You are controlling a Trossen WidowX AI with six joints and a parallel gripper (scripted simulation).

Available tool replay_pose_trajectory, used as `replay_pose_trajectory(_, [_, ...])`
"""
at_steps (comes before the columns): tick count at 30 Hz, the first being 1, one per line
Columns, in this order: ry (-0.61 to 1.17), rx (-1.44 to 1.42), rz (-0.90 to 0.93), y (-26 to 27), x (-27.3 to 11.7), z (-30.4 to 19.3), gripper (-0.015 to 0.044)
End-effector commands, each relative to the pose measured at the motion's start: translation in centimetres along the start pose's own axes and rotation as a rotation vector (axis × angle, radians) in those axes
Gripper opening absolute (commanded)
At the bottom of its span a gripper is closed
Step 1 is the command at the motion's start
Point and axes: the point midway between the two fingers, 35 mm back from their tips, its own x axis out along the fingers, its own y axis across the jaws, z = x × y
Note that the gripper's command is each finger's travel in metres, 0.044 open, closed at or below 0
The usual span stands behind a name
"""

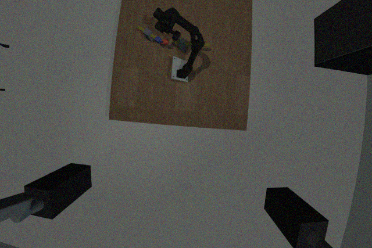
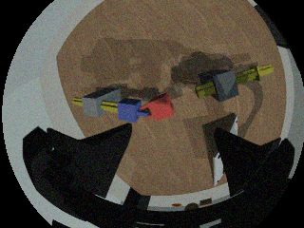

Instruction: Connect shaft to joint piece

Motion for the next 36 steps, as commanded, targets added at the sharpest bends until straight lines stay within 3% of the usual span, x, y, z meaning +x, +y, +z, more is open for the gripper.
replay_pose_trajectory(1, [0.046, 0.148, 0.036, -0.9, 0.6, 0.5, 0.044])
replay_pose_trajectory(29, [0.334, 1.041, 0.223, -6.1, 3.6, 3.1, 0.044])
replay_pose_trajectory(36, [0.35, 1.087, 0.231, -6.4, 3.7, 3.2, 0.044])
